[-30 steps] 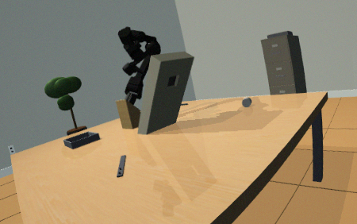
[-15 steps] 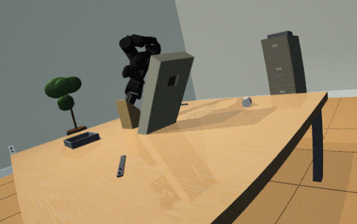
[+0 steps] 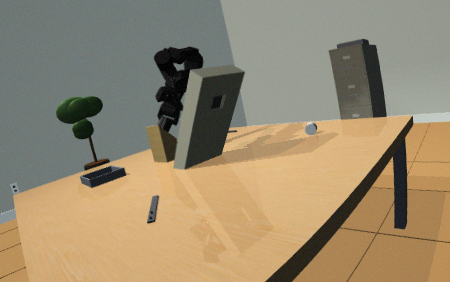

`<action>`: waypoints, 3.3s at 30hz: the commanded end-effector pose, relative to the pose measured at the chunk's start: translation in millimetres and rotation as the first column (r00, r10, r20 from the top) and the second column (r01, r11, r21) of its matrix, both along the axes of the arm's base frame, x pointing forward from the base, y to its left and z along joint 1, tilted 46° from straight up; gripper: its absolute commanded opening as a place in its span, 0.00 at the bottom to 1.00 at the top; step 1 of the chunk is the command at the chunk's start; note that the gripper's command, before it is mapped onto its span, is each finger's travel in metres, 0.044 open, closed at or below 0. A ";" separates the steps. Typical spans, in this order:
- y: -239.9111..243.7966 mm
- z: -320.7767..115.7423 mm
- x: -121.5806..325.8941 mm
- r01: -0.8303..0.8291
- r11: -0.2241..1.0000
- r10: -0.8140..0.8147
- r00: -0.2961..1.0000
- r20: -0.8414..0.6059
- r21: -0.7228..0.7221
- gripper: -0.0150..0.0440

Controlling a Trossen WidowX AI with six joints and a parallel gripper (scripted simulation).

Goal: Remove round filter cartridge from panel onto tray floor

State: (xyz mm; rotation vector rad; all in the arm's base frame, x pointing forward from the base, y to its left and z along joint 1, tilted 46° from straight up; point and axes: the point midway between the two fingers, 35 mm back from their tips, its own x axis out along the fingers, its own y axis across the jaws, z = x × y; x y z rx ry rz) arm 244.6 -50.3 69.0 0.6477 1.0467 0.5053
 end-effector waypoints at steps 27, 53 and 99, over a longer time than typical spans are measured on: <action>21.1 -17.9 11.9 -0.002 1.000 0.002 1.000 0.001 0.001 0.61; -23.7 20.1 15.0 0.002 1.000 -0.002 1.000 -0.007 -0.009 0.25; -171.3 -69.5 -43.4 0.344 0.930 -0.367 0.834 -0.412 -0.132 0.25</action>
